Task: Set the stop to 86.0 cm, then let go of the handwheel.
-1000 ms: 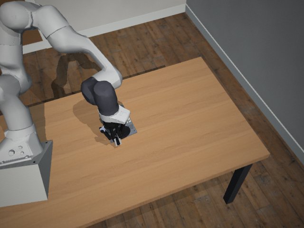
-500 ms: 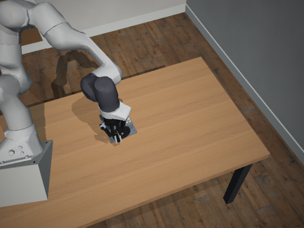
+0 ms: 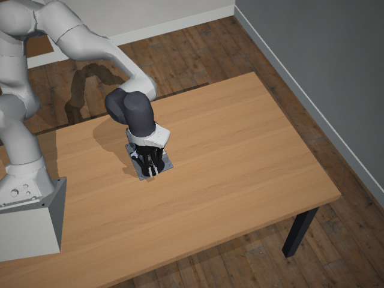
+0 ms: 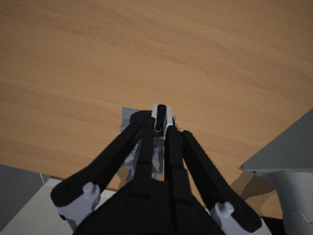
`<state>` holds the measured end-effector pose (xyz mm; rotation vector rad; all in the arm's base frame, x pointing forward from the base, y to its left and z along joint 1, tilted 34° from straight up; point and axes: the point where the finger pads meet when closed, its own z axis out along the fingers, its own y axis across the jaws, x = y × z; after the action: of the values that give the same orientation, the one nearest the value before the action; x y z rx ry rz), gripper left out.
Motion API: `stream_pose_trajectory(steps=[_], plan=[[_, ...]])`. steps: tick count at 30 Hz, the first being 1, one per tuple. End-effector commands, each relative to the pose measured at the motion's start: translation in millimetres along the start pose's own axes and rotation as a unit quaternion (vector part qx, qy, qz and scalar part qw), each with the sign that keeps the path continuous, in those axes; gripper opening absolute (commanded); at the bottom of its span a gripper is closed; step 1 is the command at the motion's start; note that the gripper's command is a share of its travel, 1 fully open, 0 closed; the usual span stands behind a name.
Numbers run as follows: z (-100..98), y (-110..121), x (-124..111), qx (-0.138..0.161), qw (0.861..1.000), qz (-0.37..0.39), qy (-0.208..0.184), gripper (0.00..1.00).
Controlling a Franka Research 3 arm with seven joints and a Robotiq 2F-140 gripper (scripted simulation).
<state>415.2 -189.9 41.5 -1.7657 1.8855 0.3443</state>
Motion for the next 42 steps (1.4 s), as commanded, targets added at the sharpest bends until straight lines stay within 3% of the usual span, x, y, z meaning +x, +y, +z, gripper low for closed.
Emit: stream_pose_trajectory(steps=[1, 13, 25, 32, 42], plan=[[-0.5, -11, 0, 0.001, 1.000, 0.003, 0.003, 0.04], [4.8, -30, 0, 0.001, 1.000, 0.003, 0.003, 0.04], [28.8, -46, 0, 0.001, 1.000, 0.003, 0.003, 0.04], [45.8, -45, 0, 0.001, 1.000, 0.003, 0.003, 0.04], [67.4, -25, 0, 0.001, 1.000, 0.003, 0.003, 0.04]])
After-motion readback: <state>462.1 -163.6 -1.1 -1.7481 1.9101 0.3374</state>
